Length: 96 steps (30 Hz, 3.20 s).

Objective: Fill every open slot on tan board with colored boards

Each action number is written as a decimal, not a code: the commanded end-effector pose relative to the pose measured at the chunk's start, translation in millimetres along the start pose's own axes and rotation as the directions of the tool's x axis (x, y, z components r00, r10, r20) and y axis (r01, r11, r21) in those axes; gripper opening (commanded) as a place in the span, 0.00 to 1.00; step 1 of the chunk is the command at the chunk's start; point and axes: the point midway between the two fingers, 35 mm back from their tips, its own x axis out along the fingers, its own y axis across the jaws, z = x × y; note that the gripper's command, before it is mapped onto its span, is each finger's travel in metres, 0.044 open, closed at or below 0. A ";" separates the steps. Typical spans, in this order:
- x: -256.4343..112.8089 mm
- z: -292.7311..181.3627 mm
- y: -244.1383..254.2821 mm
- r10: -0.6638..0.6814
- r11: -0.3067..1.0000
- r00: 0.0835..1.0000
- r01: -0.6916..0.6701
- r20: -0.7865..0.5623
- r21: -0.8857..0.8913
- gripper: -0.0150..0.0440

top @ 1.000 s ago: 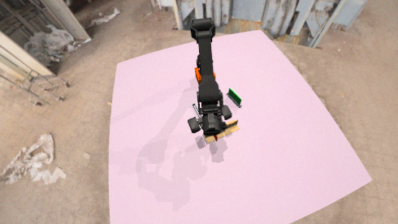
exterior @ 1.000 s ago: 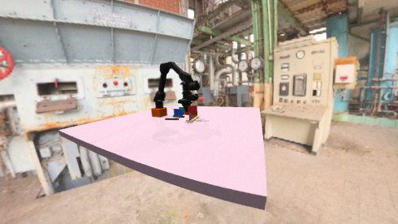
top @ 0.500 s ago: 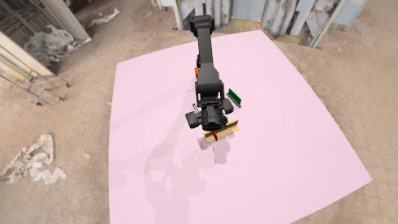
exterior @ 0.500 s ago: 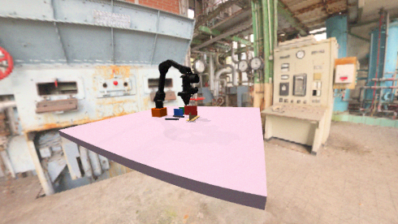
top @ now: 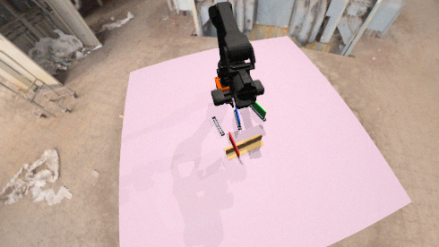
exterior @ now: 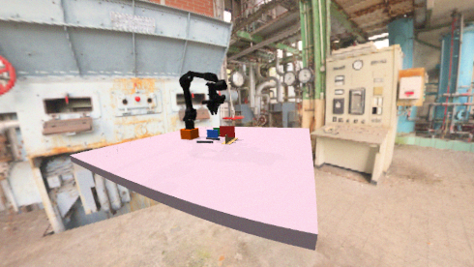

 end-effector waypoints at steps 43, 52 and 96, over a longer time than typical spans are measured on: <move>114.0 -64.0 15.5 -0.002 0.995 1.000 0.004 -0.022 0.098 0.56; 127.0 -64.5 15.3 -0.002 0.995 1.000 0.004 -0.022 0.098 0.56; 130.9 -64.8 15.2 -0.002 0.995 1.000 0.004 -0.022 0.098 0.25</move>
